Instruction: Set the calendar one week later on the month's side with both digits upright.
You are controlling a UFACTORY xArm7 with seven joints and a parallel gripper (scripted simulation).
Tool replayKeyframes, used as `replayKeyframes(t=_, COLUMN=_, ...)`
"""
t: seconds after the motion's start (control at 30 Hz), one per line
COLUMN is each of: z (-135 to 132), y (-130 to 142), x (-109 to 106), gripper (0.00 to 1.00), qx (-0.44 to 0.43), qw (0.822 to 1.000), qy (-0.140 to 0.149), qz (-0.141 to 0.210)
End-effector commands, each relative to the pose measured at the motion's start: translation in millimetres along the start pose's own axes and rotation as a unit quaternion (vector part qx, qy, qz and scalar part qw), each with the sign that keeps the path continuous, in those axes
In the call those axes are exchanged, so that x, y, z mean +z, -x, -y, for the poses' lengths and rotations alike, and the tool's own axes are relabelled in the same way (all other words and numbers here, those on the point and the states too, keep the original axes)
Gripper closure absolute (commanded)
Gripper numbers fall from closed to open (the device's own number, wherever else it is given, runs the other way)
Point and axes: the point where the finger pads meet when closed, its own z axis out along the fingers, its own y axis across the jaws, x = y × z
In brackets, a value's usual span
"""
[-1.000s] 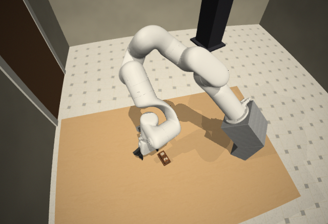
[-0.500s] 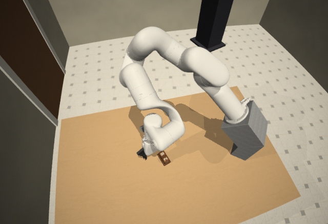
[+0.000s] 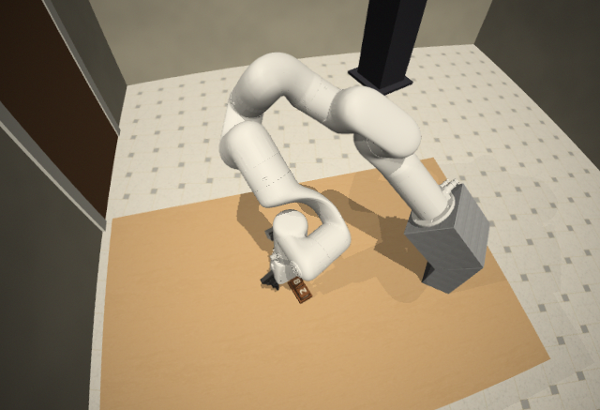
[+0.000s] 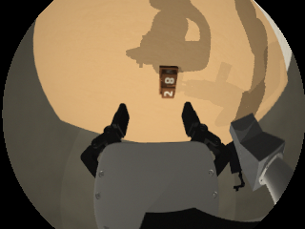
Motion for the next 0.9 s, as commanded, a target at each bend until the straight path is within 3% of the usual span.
replayKeyframes(t=0.0, z=0.7, y=1.0, x=-1.0, gripper=0.0, qx=0.0, qw=1.0, qy=-0.001, qz=0.0)
replayKeyframes(t=0.07, z=-16.3, y=8.2, x=-8.2, gripper=0.0, qx=0.002, qw=1.0, qy=0.015, qz=-0.013)
replayKeyframes(t=0.87, z=-27.4, y=12.3, x=-13.9, gripper=0.0, qx=0.003, qw=0.999, qy=0.025, qz=-0.023)
